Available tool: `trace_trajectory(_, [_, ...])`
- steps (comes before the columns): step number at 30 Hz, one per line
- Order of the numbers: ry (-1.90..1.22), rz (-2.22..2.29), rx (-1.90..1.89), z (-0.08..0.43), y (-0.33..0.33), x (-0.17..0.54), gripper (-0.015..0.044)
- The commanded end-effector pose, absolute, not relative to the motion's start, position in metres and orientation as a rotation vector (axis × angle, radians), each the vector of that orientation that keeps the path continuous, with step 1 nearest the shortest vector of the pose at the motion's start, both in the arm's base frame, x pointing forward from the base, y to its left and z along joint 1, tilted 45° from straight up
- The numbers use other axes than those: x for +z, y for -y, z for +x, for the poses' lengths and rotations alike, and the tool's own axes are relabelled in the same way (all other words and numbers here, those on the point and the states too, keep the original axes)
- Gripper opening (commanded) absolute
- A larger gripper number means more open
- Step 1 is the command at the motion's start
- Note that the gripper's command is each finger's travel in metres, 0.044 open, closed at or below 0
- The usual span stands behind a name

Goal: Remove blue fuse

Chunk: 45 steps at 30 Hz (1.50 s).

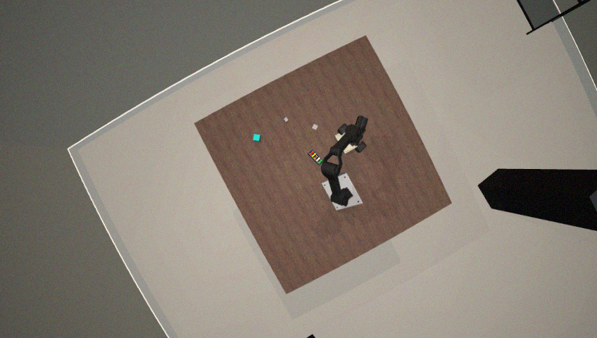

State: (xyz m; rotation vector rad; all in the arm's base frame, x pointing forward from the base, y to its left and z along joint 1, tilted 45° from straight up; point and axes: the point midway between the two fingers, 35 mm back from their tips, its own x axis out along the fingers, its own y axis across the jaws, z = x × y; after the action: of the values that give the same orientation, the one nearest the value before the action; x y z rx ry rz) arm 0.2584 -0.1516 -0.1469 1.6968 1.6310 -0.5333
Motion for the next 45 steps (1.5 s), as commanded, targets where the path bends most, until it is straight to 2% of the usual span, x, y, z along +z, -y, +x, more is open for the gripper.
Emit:
trace_trajectory(1, [-1.629,1.704,-0.535,0.259,0.147,-0.151,0.0000])
trace_trajectory(5, [-1.629,1.704,-0.535,0.259,0.144,-0.154,0.0000])
trace_trajectory(18, [-1.633,1.698,-0.533,0.259,0.148,-0.150,0.0330])
trace_trajectory(22, [-1.629,1.703,-0.537,0.254,0.172,-0.125,0.0330])
trace_trajectory(45, [-1.627,1.709,-0.540,0.255,0.171,-0.126,0.0330])
